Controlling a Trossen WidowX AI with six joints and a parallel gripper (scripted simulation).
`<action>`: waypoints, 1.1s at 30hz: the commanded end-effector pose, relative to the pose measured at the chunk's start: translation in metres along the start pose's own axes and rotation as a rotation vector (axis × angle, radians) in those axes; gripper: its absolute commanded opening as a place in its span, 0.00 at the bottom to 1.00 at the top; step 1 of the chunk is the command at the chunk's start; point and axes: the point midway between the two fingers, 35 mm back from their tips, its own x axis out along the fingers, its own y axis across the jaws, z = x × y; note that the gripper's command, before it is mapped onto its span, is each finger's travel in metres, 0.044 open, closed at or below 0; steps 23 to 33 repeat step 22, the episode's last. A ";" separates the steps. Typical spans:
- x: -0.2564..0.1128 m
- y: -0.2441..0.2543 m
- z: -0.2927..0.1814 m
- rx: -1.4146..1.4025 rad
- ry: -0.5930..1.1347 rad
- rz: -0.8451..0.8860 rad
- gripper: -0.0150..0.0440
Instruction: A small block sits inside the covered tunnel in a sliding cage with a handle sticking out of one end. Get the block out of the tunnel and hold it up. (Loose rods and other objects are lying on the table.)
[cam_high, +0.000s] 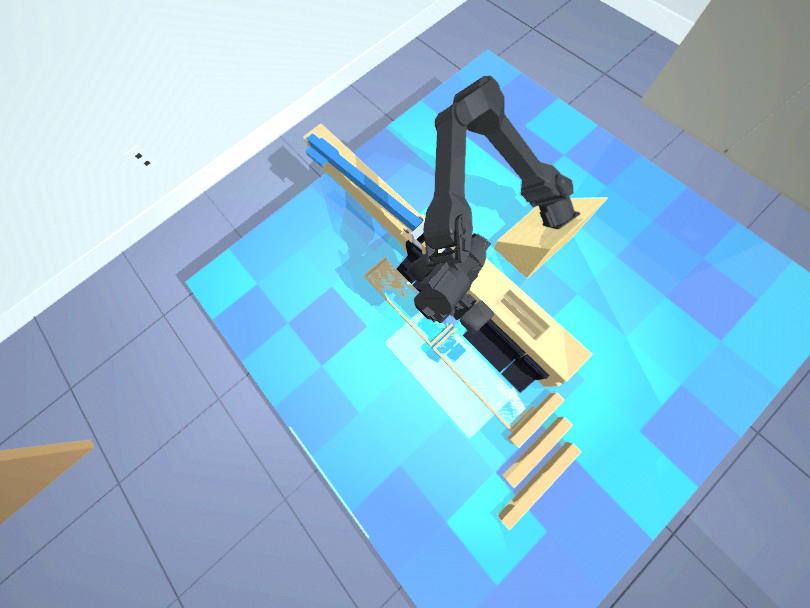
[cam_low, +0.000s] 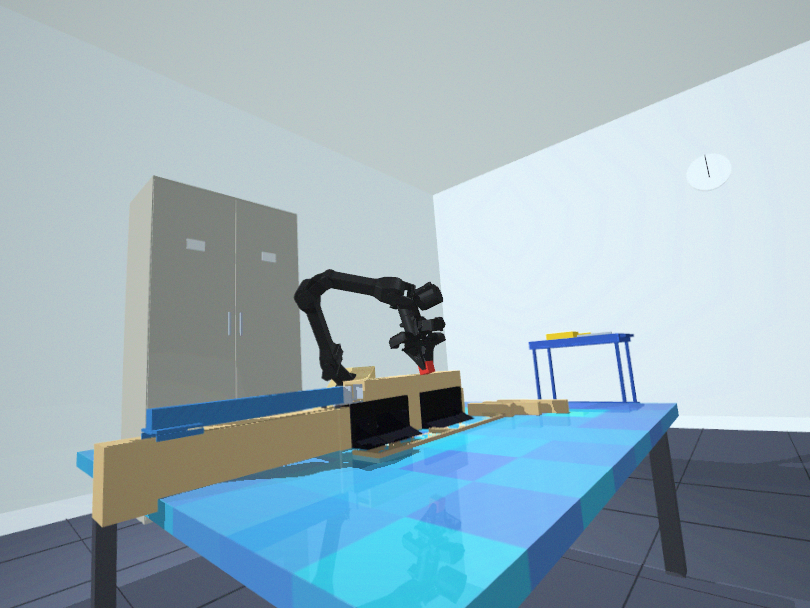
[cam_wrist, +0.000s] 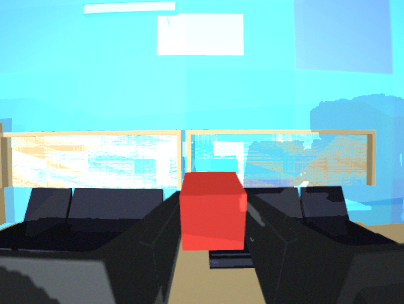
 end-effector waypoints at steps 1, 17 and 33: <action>-0.008 0.004 -0.007 0.000 -0.217 -0.046 0.25; -0.004 0.004 0.003 0.000 -0.218 -0.045 0.25; -0.004 0.004 0.003 0.000 -0.218 -0.045 0.25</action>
